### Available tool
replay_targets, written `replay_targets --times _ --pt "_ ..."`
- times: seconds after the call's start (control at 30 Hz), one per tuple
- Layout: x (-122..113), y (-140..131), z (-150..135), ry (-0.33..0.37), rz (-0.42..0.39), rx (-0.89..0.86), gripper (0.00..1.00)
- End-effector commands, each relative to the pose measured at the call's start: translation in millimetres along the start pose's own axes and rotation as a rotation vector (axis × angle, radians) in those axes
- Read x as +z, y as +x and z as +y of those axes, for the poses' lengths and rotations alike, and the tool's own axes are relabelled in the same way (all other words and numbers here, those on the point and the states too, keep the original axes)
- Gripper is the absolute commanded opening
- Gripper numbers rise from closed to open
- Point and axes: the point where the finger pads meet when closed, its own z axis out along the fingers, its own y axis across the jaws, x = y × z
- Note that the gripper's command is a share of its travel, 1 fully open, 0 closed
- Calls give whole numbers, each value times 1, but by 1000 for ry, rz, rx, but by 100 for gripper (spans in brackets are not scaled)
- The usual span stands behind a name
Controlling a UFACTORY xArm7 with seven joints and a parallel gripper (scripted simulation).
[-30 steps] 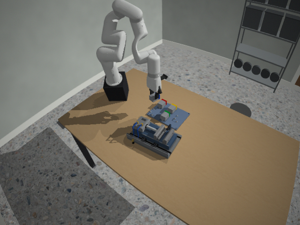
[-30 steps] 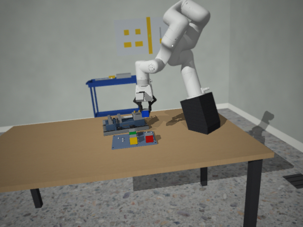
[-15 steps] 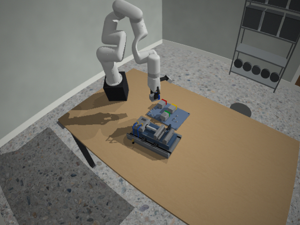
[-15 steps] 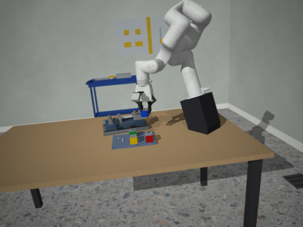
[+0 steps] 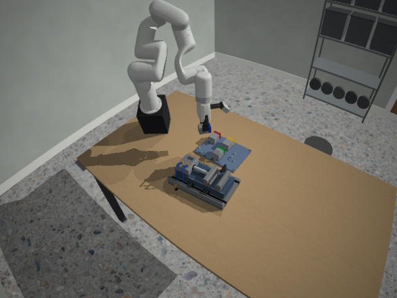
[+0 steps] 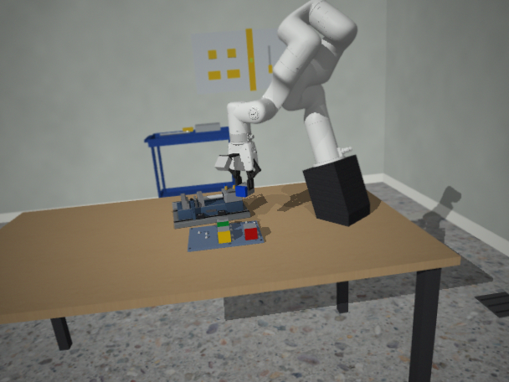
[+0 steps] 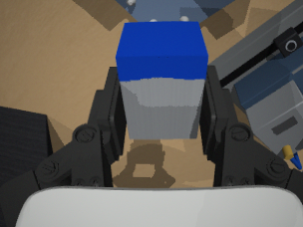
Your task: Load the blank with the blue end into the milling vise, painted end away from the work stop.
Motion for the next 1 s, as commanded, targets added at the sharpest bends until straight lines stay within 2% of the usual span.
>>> replay_targets --times 0.0,0.07,0.4,0.63,0.97 --pt "-1 1 0 -1 1 7 0" --pt "-1 1 0 -1 1 7 0" --pt "-1 1 0 -1 1 236 0" --pt "-1 1 0 -1 1 236 0" --pt "-1 1 0 -1 1 465 0"
